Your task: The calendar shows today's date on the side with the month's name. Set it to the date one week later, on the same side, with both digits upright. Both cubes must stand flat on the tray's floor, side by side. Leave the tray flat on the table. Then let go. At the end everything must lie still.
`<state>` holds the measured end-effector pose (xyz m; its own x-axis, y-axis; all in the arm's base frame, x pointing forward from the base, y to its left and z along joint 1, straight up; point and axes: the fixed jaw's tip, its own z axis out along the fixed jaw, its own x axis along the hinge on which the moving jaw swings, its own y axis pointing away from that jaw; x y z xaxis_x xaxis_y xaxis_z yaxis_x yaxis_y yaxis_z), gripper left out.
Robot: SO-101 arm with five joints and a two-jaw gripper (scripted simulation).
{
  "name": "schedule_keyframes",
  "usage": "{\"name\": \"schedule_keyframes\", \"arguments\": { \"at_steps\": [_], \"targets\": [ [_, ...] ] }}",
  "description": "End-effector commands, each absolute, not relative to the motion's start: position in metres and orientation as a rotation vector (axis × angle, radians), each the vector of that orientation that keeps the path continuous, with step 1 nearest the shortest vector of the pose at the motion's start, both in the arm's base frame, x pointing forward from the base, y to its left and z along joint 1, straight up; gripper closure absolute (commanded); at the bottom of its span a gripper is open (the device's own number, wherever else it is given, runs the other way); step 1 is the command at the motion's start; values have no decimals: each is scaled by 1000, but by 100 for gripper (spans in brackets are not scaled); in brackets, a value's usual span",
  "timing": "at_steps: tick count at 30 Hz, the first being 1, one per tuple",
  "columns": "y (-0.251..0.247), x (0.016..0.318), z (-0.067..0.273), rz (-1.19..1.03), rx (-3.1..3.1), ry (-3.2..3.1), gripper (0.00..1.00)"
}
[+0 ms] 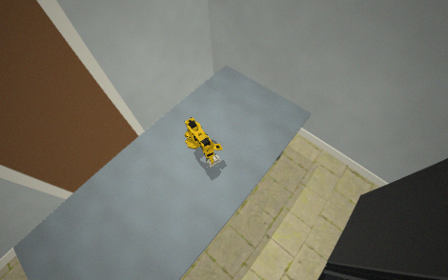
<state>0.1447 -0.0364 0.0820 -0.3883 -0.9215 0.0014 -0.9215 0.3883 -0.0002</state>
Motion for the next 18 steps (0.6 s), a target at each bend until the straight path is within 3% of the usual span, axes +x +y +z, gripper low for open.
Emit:
{"name": "schedule_keyframes", "arguments": {
  "at_steps": [1,18],
  "targets": [
    [-34,148,93,79,1679,-2712,64],
    [-17,145,110,161,1019,-3170,64]
  ]
}}
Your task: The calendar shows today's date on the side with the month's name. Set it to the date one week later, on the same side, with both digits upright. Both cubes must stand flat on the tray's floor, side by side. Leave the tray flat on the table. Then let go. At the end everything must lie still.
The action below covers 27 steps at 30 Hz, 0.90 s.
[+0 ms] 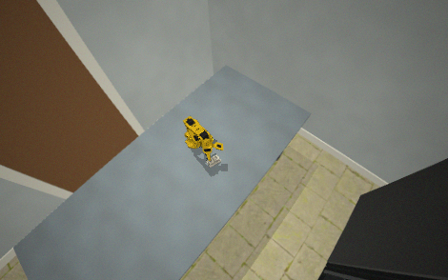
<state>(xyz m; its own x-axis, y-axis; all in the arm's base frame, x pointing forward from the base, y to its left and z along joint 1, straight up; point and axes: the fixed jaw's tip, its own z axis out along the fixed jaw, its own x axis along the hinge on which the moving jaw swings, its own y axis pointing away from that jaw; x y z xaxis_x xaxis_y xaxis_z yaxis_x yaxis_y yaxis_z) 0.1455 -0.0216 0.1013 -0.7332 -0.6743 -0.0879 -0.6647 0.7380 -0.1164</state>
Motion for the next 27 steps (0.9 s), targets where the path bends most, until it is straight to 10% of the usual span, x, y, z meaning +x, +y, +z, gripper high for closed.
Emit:
{"name": "schedule_keyframes", "arguments": {
  "at_steps": [1,27],
  "targets": [
    [-17,145,110,-142,-902,2805,64],
    [0,140,129,-37,-35,2739,64]
  ]
}}
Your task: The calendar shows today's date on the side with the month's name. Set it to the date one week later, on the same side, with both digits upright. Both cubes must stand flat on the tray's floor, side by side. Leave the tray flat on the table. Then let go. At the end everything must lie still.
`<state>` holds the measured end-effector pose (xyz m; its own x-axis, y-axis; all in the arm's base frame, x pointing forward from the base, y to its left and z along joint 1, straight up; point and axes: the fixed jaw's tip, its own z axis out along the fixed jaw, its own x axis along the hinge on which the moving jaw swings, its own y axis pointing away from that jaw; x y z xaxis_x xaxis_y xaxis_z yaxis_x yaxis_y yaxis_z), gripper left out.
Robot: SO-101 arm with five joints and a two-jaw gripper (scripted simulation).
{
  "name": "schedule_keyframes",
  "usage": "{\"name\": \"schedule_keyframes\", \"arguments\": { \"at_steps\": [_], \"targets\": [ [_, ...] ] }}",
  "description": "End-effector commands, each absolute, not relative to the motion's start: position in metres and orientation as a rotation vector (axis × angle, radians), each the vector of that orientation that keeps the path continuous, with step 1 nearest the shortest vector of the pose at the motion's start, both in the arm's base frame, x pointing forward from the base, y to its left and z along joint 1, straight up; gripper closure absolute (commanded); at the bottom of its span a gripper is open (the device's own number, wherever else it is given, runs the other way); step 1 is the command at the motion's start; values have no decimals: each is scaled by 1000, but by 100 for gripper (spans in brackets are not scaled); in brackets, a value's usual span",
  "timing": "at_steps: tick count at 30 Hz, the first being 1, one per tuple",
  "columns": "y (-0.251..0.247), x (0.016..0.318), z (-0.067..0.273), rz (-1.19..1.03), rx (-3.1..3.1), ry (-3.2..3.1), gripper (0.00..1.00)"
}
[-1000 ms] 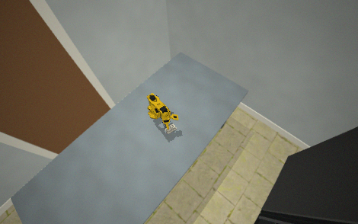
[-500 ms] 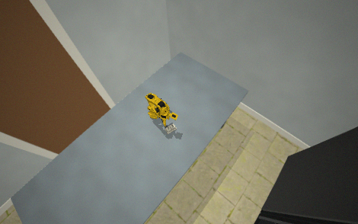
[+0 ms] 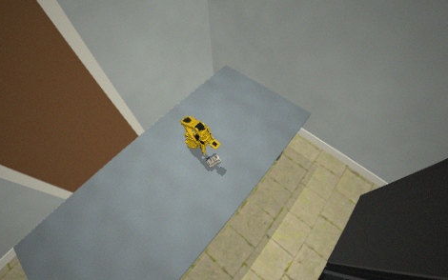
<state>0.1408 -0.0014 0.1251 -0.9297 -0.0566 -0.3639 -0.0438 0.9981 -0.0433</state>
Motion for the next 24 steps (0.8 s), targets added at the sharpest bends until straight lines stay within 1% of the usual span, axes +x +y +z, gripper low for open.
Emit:
{"name": "schedule_keyframes", "arguments": {
  "at_steps": [1,24],
  "targets": [
    [0,140,129,-35,-27,2737,64],
    [1,140,129,-31,-12,2734,64]
  ]
}}
